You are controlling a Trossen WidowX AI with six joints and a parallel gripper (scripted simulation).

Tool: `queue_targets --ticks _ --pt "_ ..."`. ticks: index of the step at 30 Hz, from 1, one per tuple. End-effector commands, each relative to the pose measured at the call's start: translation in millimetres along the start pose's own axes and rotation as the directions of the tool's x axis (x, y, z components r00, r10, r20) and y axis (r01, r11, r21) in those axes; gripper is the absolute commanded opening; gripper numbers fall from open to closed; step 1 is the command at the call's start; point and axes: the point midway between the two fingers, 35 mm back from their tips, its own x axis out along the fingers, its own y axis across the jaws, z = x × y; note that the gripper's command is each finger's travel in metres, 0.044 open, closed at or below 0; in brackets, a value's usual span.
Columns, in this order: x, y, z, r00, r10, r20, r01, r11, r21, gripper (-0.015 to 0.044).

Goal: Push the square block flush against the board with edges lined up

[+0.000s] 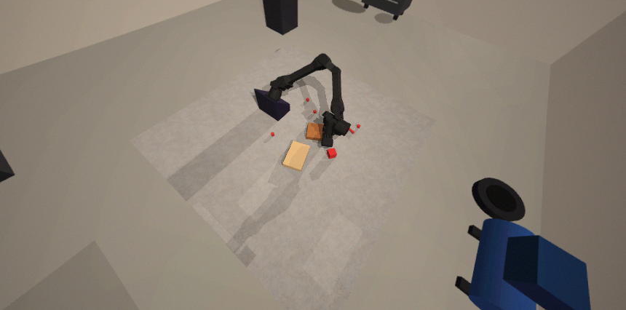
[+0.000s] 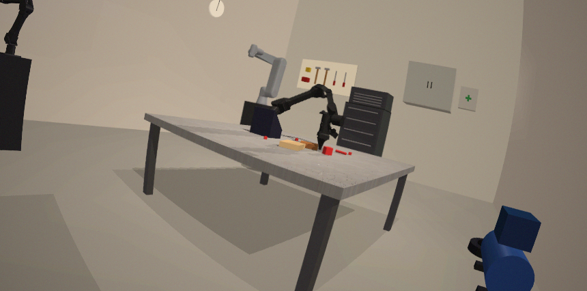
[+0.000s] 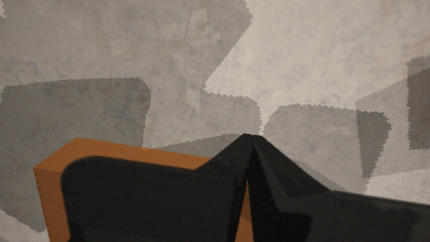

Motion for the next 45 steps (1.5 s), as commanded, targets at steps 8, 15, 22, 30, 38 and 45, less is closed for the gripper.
queue_targets --ticks 8,15,22,30,38,45 --pt "-1 -2 -19 1.000 0.000 0.001 0.000 1.000 0.000 0.0000" --pt "-1 -2 -30 1.000 0.000 0.000 0.000 1.000 0.000 0.0000" --pt "0 -2 -42 1.000 0.000 0.000 0.000 1.000 0.000 0.0000" --pt "0 -2 -55 1.000 0.000 -0.001 0.000 1.000 0.001 0.0000" --pt "0 -2 -49 1.000 -0.001 -0.001 0.001 1.000 0.001 0.0000" --pt "-1 -3 -38 1.000 0.000 0.000 0.000 1.000 0.000 0.0000"
